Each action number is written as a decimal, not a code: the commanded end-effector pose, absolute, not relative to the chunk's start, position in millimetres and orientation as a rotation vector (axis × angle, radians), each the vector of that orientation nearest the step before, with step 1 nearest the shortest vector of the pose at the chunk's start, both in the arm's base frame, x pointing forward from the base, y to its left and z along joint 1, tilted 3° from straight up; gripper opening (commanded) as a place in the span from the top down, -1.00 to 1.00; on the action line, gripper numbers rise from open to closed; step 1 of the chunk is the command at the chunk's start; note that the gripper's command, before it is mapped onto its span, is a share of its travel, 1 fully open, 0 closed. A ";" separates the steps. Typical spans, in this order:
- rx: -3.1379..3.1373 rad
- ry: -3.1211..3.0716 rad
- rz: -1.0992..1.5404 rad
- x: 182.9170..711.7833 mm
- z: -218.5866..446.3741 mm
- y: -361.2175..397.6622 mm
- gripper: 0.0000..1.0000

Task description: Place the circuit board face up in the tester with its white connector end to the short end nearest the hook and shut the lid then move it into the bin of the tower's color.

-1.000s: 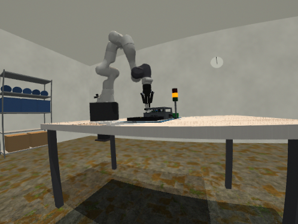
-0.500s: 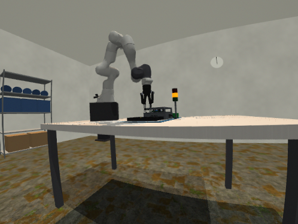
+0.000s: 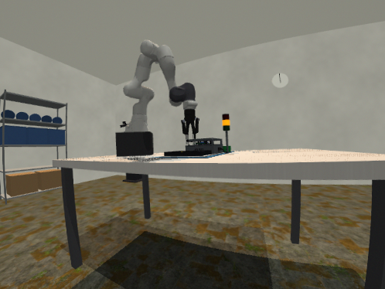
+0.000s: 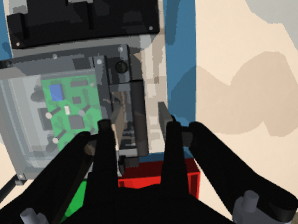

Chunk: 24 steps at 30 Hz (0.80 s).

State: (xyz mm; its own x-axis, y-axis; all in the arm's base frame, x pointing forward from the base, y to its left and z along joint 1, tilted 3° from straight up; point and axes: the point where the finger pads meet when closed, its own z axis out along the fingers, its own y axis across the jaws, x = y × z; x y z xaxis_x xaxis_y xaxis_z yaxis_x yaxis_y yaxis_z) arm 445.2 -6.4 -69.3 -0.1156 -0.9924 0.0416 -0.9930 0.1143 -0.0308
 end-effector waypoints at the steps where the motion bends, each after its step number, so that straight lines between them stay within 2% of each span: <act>1: 2.086 -2.337 0.083 446.8 -69.2 -6.9 0.40; 17: 2.086 -2.337 0.083 446.7 -67.2 -6.8 0.40; 24: 2.086 -2.337 0.083 446.0 -42.8 -5.8 0.40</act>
State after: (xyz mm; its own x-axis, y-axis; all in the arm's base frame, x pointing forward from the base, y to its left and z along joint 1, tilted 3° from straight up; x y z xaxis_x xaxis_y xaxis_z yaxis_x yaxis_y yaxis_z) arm 445.9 -4.5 -53.8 -0.1324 -0.9906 0.0357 -0.9907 0.1310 -0.0373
